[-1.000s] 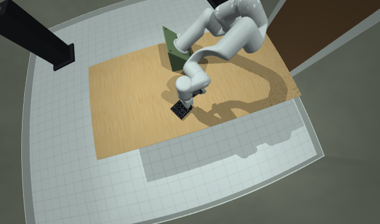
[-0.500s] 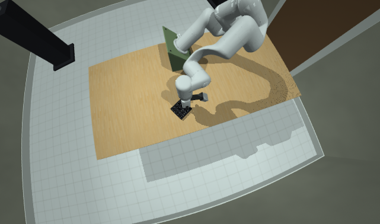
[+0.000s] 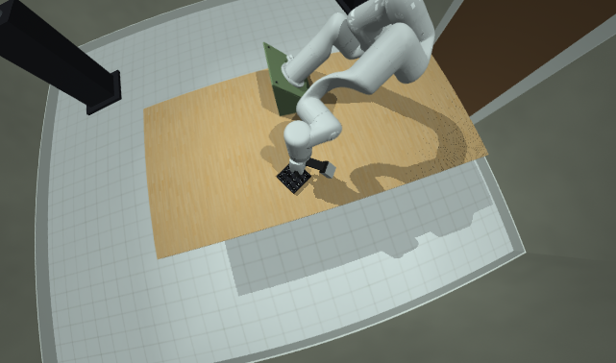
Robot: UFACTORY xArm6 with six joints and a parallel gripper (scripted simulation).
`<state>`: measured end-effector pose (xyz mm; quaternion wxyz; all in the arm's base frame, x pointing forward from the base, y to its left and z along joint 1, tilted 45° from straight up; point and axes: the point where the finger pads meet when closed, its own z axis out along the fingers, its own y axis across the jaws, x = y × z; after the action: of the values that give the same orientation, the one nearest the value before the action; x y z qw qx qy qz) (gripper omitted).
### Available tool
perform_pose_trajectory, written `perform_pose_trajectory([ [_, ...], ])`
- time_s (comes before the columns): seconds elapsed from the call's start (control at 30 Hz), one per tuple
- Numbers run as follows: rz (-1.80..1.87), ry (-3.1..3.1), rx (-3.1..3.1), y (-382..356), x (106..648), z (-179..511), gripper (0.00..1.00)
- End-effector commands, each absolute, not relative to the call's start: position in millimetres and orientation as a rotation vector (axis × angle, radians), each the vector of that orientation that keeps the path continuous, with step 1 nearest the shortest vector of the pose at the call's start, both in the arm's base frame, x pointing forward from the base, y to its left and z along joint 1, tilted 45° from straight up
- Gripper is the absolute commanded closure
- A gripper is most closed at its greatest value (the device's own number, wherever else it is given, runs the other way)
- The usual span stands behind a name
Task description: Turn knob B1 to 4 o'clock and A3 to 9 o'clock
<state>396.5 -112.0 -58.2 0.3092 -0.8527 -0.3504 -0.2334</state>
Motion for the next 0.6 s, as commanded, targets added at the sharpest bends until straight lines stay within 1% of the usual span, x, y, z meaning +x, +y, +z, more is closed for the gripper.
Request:
perform_pose_trajectory([
  [0.0,-0.538,-0.746,-2.300,-114.5,397.0,-56.3,0.81],
  [0.57,-0.321,-0.194,-2.366,-118.0,395.8,-53.0,0.81],
])
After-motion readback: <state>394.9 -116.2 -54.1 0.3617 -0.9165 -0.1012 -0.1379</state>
